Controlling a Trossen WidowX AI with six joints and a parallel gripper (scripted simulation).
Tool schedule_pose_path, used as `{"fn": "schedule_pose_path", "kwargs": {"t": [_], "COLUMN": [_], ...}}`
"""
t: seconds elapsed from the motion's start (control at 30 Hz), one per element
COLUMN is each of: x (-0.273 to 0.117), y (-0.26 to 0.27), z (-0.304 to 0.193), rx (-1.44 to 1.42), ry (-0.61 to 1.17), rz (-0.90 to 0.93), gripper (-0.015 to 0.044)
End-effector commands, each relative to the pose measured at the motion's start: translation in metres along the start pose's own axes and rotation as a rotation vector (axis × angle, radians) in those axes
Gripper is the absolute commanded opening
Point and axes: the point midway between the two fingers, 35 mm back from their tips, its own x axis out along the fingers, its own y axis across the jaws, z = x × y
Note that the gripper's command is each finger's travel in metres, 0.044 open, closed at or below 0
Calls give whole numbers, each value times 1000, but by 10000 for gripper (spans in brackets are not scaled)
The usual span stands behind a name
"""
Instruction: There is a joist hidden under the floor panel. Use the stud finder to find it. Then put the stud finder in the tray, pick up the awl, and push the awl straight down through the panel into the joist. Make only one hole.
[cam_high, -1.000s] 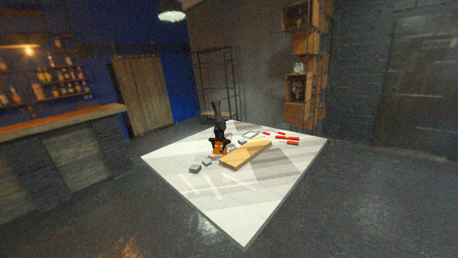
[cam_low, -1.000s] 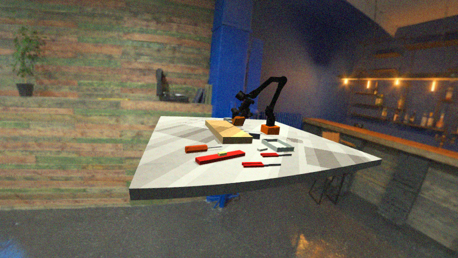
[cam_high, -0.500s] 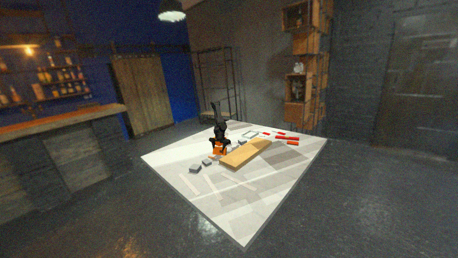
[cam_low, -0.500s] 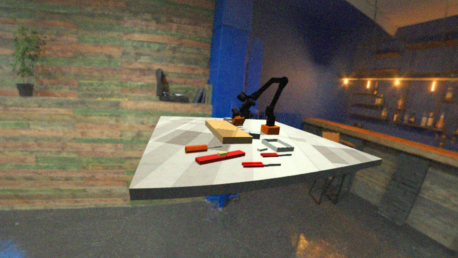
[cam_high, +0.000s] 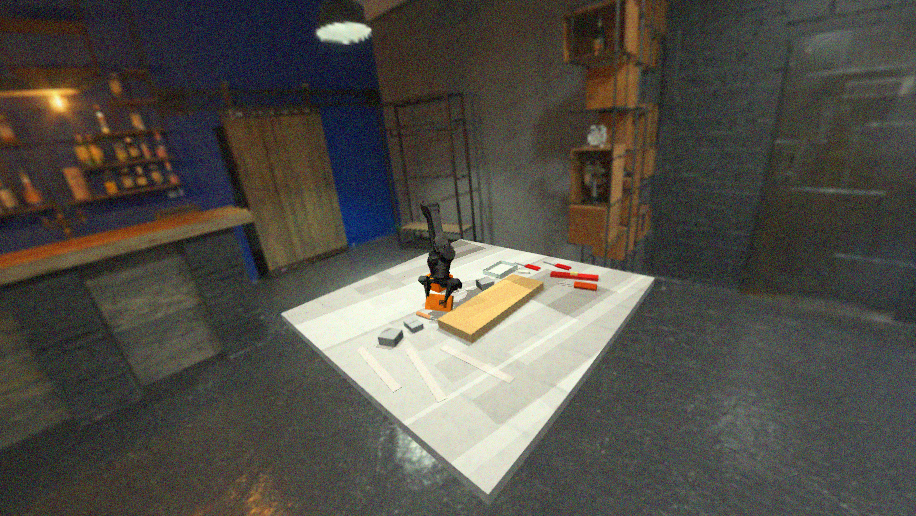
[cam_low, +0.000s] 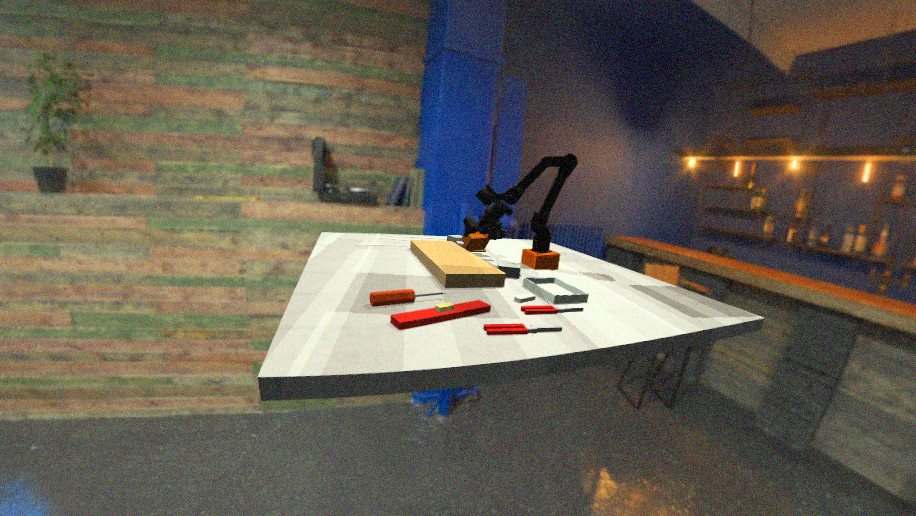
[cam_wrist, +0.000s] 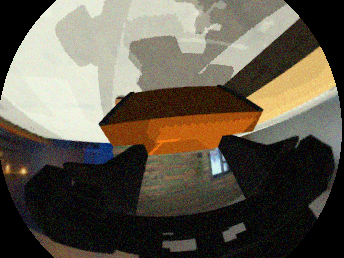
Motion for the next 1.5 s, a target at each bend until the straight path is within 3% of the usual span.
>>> {"fn": "schedule_pose_path", "kwargs": {"t": [0.0, 1.47], "x": [-1, 2], "y": [-1, -2], "z": [-2, 4], "rx": [6, 5], "ry": [38, 228], "rz": [1, 1], "gripper": [0, 0]}}
